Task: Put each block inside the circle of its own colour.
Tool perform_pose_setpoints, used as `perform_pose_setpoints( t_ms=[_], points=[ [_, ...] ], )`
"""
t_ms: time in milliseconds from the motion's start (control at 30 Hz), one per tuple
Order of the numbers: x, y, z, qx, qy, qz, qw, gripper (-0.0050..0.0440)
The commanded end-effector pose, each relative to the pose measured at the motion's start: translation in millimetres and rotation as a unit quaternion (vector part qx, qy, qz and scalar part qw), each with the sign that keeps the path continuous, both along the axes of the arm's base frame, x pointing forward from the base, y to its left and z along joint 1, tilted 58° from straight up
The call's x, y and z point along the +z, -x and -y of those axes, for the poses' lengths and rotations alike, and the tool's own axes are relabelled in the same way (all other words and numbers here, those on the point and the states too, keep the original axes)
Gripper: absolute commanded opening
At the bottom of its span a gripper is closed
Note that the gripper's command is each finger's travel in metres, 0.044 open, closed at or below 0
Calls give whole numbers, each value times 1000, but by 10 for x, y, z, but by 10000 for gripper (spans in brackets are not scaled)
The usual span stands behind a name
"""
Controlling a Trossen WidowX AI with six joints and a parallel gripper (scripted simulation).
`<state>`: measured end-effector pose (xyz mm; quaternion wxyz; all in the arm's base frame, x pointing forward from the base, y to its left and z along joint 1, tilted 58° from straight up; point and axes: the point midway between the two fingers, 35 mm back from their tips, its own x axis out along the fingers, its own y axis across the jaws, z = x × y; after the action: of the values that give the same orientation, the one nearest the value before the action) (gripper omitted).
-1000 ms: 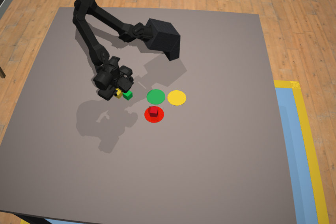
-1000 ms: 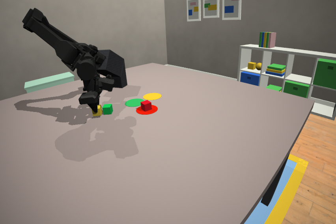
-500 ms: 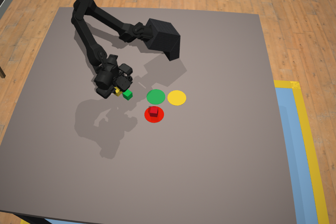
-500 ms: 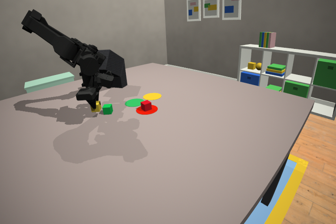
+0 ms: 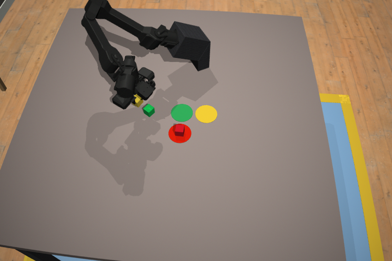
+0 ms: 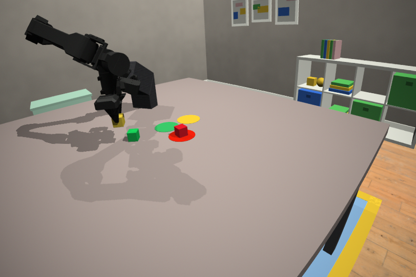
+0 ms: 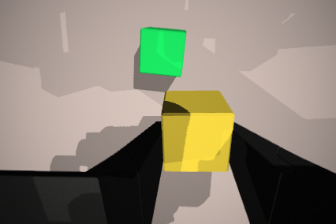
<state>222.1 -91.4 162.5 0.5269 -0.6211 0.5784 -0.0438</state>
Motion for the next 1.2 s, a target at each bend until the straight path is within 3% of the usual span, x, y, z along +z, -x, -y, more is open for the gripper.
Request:
perform_pose_setpoints(
  t_ms=[0, 600, 1167],
  points=[
    [82, 36, -84, 5, 4, 1, 1000, 105],
    [262, 191, -295, 42, 29, -14, 999, 105],
    [35, -99, -526, -18, -19, 68, 997, 105]
  ],
)
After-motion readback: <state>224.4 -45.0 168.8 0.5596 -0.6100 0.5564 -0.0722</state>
